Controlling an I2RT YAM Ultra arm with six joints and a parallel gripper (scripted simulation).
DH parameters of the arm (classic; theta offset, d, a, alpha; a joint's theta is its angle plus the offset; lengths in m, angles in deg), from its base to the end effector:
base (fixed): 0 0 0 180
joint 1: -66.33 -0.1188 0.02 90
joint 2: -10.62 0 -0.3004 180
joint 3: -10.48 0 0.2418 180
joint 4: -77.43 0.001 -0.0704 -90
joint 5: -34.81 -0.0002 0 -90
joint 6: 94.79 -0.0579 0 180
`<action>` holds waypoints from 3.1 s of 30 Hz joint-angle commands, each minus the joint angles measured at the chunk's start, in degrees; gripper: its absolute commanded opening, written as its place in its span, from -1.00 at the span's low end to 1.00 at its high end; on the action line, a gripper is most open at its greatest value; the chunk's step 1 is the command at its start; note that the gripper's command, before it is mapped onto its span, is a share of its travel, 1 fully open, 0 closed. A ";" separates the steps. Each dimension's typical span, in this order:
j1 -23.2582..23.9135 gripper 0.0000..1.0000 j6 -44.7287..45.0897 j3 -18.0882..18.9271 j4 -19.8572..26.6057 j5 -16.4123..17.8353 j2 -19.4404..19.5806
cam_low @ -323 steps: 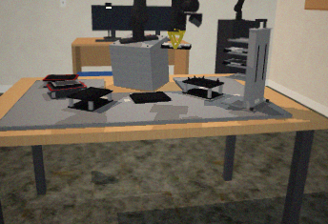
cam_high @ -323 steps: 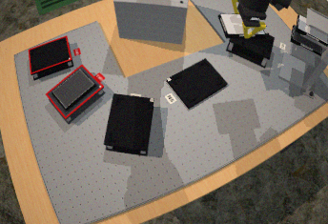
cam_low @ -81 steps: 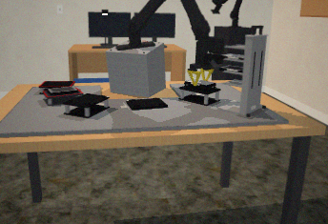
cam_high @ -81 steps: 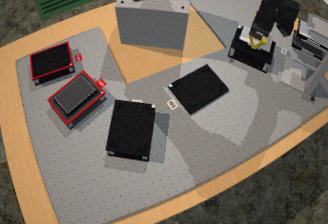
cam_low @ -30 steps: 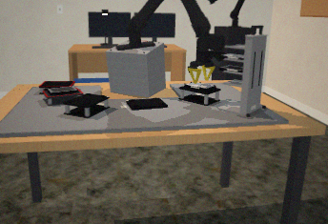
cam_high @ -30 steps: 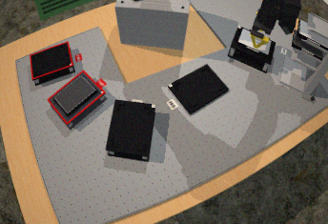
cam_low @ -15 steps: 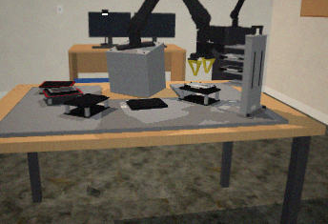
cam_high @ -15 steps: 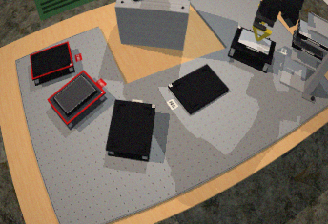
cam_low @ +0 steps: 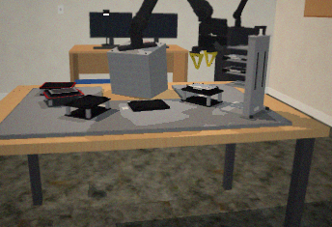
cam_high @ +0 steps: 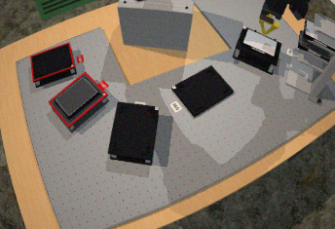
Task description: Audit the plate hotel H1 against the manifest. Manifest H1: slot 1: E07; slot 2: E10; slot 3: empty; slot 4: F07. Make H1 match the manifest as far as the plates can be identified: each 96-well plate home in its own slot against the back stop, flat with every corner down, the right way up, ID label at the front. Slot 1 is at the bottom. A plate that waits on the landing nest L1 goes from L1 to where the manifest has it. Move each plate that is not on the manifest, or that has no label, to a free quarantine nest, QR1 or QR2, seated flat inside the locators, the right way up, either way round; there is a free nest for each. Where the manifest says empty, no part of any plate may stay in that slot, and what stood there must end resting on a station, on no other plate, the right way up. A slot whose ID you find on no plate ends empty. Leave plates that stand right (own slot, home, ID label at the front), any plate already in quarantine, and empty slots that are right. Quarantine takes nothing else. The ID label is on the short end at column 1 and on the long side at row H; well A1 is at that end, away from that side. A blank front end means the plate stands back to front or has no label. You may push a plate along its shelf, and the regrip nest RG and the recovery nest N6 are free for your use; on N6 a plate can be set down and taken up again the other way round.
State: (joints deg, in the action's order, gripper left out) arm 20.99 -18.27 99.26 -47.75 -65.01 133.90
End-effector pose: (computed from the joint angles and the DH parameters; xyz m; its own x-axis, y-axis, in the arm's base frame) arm 0.2772 0.2679 0.1055 -0.8465 -0.5299 -0.0513 -0.5163 0.8407 -0.1631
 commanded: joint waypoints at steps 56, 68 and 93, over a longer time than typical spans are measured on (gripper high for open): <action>8.69 1.00 8.78 -2.26 9.78 -0.13 -16.72; 14.62 1.00 16.46 -17.89 -5.51 1.19 -28.68; 28.22 1.00 30.33 -42.40 -35.08 11.00 -45.40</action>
State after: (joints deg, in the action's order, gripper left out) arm 48.60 10.50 58.78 -76.63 -56.12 90.82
